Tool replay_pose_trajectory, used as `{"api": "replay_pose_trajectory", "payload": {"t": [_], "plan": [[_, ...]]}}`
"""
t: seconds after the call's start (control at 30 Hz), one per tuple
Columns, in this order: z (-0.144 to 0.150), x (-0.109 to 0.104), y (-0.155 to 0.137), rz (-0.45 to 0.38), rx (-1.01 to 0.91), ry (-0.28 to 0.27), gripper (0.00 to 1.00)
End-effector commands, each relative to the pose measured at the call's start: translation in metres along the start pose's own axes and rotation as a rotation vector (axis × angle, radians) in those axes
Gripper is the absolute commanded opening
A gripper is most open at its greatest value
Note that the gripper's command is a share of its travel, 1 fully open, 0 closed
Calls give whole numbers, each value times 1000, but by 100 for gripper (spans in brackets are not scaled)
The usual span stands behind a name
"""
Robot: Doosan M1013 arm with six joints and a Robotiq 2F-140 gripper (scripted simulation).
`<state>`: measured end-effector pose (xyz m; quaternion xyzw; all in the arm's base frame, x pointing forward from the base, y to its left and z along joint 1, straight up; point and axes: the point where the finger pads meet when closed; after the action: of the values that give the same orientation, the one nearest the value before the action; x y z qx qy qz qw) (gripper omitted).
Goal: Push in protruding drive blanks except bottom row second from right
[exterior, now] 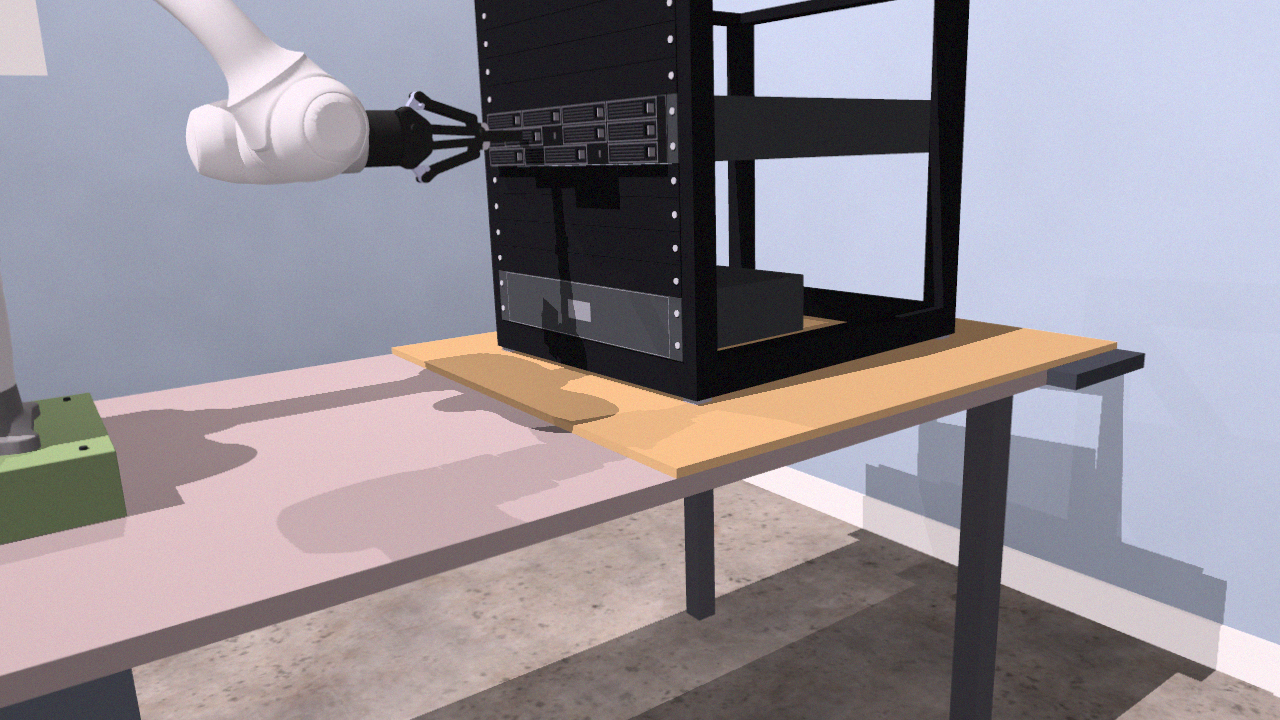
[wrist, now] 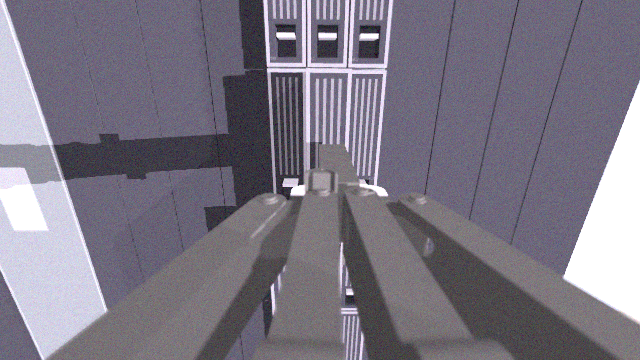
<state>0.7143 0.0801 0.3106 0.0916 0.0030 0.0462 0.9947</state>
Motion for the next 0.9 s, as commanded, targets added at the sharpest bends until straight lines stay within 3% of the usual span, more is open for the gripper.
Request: {"api": "replay_pose_trajectory", "payload": {"t": [0.0,0.87], "plan": [[-1,1,2,3,2,3,10],[-3,4,4,3,2,3,10]]}}
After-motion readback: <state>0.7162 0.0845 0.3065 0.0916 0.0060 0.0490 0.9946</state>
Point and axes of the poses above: the point where the finger pads meet when closed, its own x axis out along the fingers, its own z axis across the jaws, y = z × x, and after that the axes turned 11 degrees about x, right-handed
